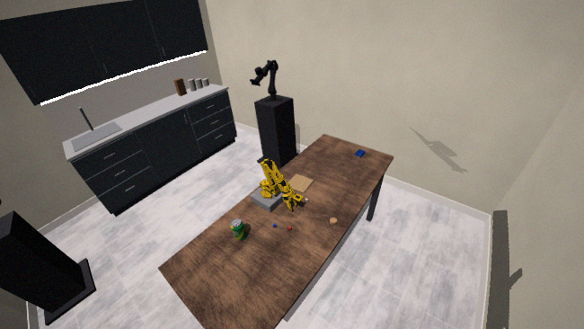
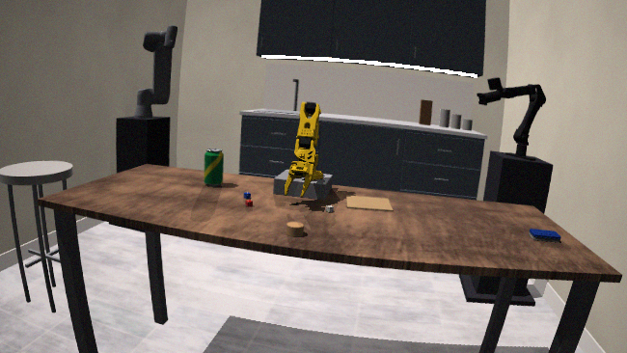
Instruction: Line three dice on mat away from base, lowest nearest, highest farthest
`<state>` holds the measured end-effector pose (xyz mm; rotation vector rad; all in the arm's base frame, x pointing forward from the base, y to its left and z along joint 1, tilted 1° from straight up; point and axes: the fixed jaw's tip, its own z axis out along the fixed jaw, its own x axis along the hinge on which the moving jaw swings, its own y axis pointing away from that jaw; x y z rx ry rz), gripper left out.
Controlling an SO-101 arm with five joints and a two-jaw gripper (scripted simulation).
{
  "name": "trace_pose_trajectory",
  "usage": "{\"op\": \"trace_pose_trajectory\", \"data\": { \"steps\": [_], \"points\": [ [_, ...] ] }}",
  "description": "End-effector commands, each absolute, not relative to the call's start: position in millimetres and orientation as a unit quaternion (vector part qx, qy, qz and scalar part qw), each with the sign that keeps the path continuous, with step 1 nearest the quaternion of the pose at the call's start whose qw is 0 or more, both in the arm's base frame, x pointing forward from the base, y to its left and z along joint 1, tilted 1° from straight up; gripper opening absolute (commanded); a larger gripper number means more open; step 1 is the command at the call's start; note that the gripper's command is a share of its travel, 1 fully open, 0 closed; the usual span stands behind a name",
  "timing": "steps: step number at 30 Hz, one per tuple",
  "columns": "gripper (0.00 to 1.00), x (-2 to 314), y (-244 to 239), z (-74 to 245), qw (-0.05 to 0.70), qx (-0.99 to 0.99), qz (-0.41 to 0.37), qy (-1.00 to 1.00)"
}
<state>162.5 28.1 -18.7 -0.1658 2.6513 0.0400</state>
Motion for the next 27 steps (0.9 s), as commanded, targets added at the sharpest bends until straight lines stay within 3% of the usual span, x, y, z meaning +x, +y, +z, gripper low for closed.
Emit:
{"op": "trace_pose_trajectory", "data": {
  "steps": [1, 13, 27],
  "points": [
    [0.25, 156, 55, -17, 0.240, -0.133, 0.038, 0.961],
    [0.25, 137, 93, -17, 0.234, -0.253, 0.069, 0.936],
    [0.25, 135, 97, -17, 0.233, -0.267, 0.072, 0.932]
  ]
}}
